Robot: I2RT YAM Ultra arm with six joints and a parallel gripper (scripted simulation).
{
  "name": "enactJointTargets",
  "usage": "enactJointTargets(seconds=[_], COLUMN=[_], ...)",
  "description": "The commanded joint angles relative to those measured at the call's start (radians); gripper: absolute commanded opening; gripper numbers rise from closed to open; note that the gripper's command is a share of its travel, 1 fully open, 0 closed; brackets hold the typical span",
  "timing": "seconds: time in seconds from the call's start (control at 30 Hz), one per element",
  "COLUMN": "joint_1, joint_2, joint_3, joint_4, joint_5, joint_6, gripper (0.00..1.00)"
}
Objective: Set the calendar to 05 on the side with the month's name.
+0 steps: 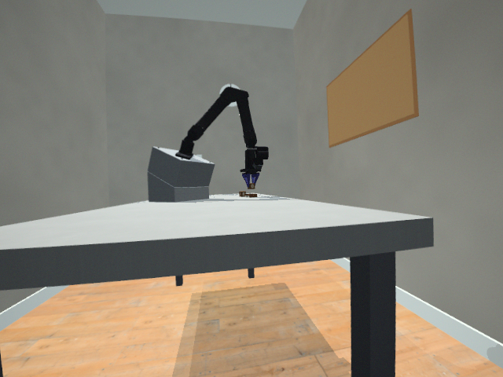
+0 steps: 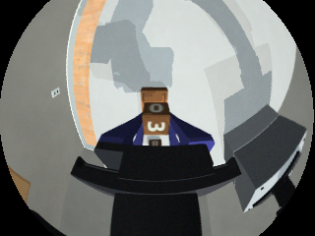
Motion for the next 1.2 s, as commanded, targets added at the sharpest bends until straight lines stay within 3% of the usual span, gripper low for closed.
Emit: enactJointTargets(seconds=[0.0,1.17], joint_1=[0.005,0.007], joint_2=[-0.006,0.0], joint_3=[0.014,0.028], joint_4=[-0.002,-0.01], joint_5=[0.002,0.003], joint_6=[-0.001,0.0], gripper=[0.27,0.27])
